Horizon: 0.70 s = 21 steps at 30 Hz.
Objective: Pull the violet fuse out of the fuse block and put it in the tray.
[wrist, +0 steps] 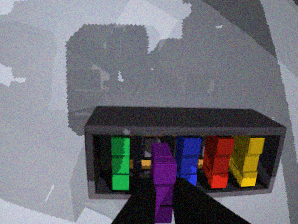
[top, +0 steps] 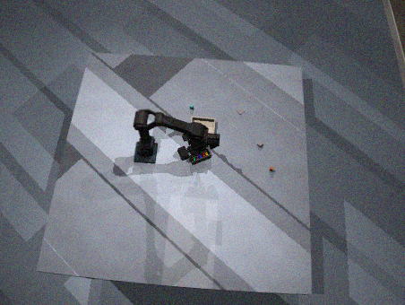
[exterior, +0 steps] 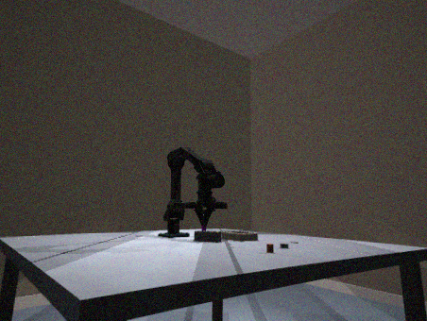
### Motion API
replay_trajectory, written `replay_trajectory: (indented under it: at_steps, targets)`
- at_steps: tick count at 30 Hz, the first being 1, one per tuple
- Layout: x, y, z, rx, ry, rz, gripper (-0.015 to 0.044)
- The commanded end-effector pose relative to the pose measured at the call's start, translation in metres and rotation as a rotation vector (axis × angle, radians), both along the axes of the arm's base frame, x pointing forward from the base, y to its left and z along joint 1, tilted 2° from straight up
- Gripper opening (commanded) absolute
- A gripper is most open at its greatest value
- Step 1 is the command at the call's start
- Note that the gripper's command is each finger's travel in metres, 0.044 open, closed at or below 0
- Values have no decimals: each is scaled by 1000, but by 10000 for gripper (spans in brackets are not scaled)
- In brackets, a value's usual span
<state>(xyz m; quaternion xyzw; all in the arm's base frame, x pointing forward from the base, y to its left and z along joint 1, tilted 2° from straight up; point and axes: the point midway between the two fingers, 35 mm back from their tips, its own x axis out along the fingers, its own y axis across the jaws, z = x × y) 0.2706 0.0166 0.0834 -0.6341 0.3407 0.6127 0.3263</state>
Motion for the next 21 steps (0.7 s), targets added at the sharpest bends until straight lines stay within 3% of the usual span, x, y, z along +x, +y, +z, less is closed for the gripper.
replay_trajectory:
  at_steps: [1,21]
  targets:
    - [0,0,3,-3,-2,-1,0]
    - [0,0,13,-5,-2,0,0]
